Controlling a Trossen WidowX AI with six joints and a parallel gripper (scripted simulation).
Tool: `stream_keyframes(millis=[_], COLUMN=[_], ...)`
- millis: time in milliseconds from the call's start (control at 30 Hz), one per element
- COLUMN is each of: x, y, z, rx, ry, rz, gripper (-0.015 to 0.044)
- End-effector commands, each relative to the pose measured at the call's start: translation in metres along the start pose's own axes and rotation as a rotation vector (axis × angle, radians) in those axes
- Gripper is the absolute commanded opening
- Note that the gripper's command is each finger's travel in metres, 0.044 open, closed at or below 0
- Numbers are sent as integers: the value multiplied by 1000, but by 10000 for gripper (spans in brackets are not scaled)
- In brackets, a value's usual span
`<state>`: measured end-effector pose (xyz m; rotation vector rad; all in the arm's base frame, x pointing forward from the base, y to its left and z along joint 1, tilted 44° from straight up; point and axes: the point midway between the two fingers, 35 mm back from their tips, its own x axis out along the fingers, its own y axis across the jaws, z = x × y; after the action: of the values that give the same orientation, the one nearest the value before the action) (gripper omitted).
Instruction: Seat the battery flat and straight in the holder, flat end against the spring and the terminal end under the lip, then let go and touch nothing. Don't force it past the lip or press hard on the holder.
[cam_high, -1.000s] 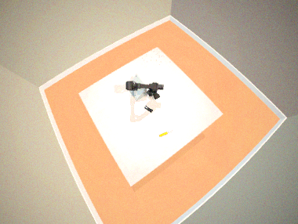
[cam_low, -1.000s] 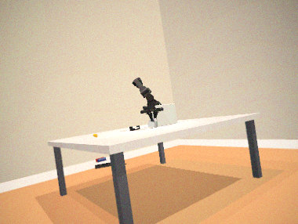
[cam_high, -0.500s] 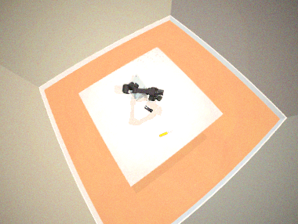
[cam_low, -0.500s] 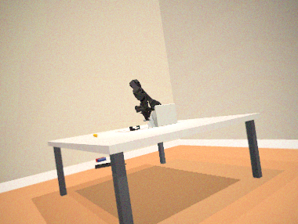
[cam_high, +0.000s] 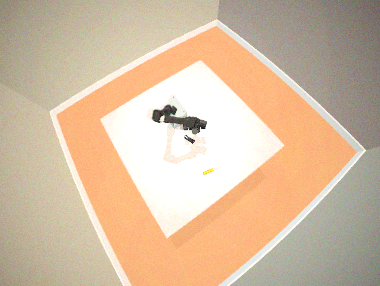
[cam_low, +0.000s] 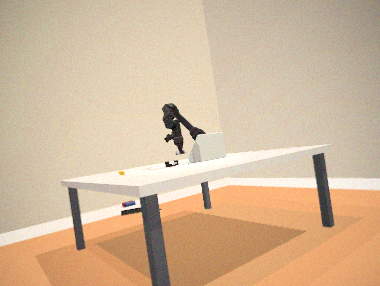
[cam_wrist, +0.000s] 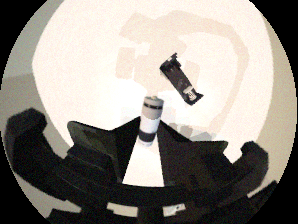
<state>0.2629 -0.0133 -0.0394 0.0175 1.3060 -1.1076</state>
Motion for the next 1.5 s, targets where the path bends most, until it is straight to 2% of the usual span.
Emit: stream_keyframes(millis=[0, 700, 933, 1467], x=[-3, -11, -9, 22], y=[-5, -50, -50, -47], z=[12, 67, 67, 71], rx=[-132, -921, -935, -934], ry=[-4, 15, 10, -156], rz=[0, -13, -5, 98], gripper=[81, 81, 81, 81])
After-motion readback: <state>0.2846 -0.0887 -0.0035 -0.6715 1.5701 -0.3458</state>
